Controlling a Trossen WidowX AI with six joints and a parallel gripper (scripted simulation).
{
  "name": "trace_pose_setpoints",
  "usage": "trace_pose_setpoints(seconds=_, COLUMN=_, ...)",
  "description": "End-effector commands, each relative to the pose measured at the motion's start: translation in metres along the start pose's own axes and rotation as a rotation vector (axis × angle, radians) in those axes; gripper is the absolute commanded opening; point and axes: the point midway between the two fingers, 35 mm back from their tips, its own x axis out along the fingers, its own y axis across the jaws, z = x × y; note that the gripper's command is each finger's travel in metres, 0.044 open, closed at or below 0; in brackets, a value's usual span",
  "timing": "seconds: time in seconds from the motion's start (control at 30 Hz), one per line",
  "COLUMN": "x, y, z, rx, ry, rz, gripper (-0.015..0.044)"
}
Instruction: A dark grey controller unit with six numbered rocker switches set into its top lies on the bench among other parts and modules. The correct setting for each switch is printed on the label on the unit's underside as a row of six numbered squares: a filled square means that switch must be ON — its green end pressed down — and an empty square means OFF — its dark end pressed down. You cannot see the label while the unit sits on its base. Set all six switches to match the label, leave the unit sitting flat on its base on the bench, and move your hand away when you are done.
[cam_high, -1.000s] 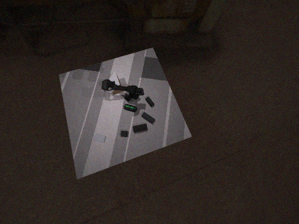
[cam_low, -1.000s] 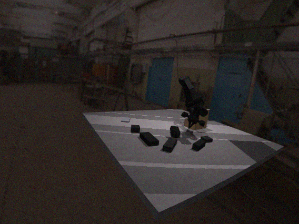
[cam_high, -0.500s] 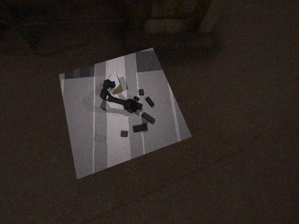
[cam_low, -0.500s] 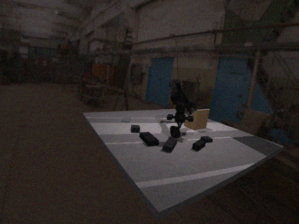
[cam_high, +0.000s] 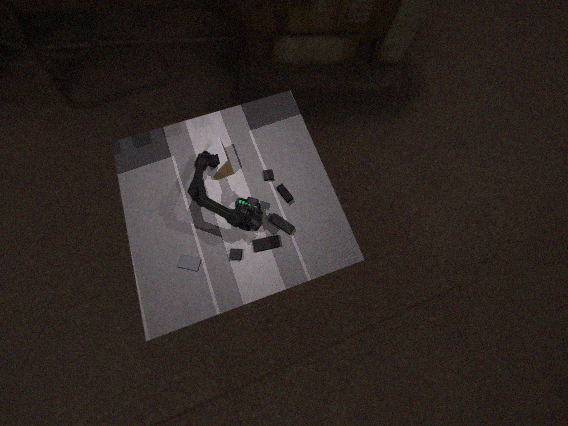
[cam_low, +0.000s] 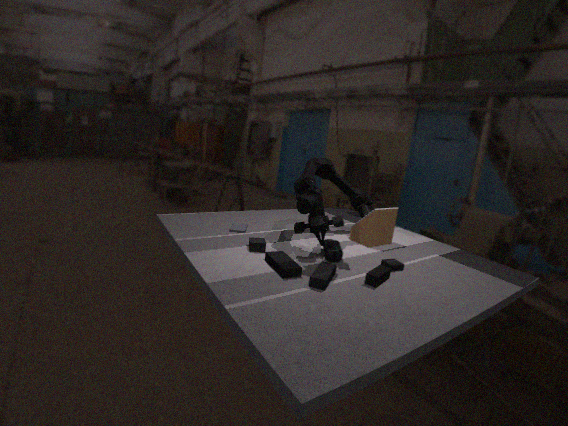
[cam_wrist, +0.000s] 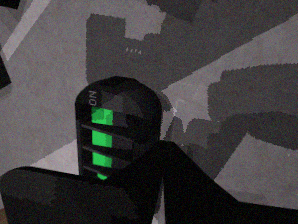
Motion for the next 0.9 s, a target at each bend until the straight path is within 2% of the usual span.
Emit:
trace_pose_setpoints(seconds=0.0, x=-0.002, y=0.0, z=0.002, rx=-0.022, ry=-0.007, rz=0.009, gripper=0.0)
trace_pose_setpoints(seconds=0.87, x=0.038, y=-0.013, z=0.003, rx=-0.022, ry=-0.005, rz=0.008, gripper=0.0)
